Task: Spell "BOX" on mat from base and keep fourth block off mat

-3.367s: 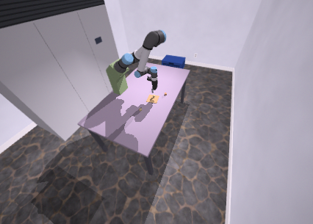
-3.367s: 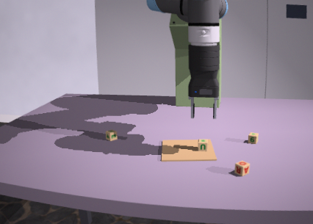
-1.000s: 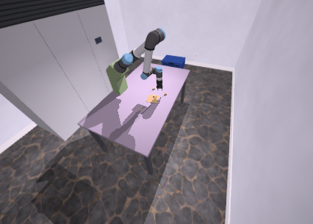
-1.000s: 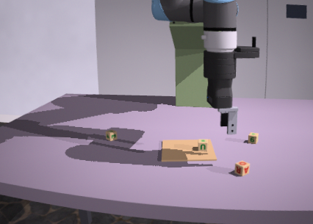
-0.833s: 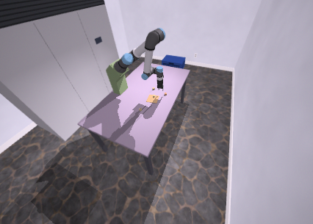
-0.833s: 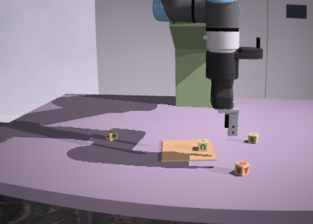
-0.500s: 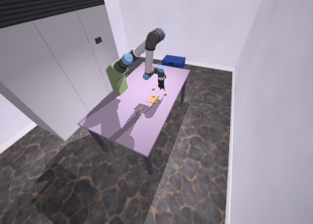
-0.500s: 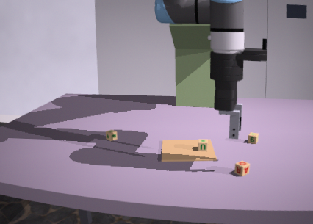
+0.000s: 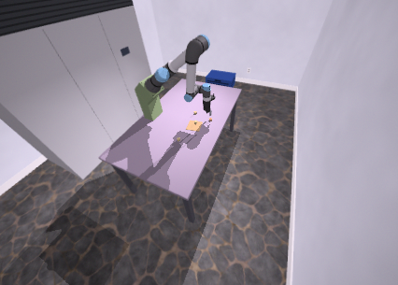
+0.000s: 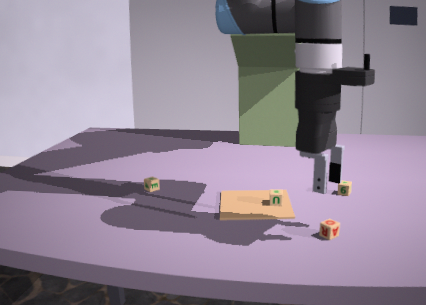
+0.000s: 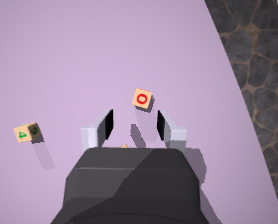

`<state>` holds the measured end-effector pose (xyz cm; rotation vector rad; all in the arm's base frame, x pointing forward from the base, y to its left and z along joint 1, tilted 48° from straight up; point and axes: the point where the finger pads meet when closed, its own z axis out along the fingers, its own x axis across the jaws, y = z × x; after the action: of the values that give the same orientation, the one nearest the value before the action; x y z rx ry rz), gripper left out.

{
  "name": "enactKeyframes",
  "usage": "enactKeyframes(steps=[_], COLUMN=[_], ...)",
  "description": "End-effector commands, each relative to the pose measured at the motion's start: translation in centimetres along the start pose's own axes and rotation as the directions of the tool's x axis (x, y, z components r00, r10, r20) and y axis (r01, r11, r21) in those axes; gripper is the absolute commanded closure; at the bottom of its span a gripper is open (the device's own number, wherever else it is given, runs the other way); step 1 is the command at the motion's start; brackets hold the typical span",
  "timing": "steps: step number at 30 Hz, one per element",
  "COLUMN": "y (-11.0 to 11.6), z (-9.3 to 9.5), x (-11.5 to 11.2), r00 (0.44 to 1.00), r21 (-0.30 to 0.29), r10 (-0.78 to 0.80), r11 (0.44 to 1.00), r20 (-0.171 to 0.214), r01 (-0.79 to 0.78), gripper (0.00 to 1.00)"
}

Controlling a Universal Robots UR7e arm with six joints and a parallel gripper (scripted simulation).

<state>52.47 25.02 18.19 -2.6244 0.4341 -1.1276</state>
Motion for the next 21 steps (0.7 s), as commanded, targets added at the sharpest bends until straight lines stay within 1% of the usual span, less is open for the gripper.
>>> enactKeyframes(steps=[1, 7, 21], y=[-0.53, -0.98, -1.32], z=[-0.07, -0.1, -0.14], x=[0.36, 0.66, 0.9], r00=[0.996, 0.983, 0.968], r21=[0.001, 0.002, 0.003], r10=[0.095, 0.184, 0.253], r11=[0.996, 0.983, 0.968], r20=[-0.002, -0.002, -0.002], r01=[-0.095, -0.184, -0.253], gripper=[0.0, 0.0, 0.0])
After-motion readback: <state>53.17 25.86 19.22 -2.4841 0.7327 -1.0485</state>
